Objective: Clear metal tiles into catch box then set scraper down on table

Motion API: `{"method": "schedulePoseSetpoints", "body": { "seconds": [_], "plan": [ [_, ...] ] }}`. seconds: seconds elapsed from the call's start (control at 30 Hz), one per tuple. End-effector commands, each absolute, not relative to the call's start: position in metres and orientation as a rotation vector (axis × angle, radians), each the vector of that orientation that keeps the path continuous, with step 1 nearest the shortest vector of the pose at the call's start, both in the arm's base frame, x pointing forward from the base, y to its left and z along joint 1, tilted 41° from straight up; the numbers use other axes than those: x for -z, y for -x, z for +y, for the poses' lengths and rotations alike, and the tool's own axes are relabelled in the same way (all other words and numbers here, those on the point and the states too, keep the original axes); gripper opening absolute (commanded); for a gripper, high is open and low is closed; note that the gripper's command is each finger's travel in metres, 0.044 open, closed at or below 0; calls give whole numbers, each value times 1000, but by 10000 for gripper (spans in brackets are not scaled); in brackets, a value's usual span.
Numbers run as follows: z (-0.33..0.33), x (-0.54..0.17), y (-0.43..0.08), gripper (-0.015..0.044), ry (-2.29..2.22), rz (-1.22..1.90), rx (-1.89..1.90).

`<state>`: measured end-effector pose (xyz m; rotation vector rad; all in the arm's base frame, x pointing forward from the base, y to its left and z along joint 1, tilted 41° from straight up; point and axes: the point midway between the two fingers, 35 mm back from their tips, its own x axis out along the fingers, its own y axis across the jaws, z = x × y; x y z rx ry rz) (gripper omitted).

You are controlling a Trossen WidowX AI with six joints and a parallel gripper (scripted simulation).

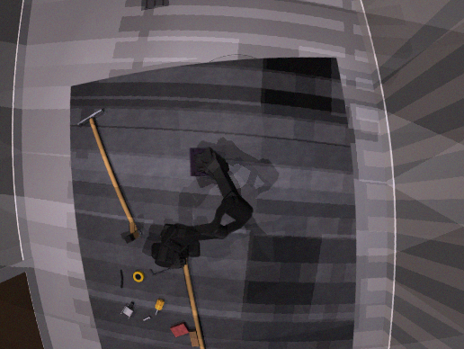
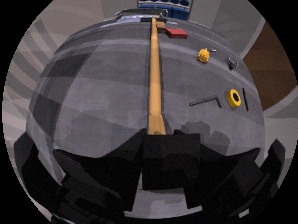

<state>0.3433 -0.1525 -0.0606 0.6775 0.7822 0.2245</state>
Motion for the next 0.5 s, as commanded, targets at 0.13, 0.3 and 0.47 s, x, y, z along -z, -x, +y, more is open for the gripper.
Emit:
{"method": "schedulePoseSetpoints", "body": {
  "seconds": [0.13, 0.3, 0.47],
  "plan": [
    [-146, 51, -343, 0, -686, 780, -213],
    [-144, 50, -341, 0, -686, 781, -212],
    [-145, 52, -328, 0, -684, 785, -210]
  ]
}}
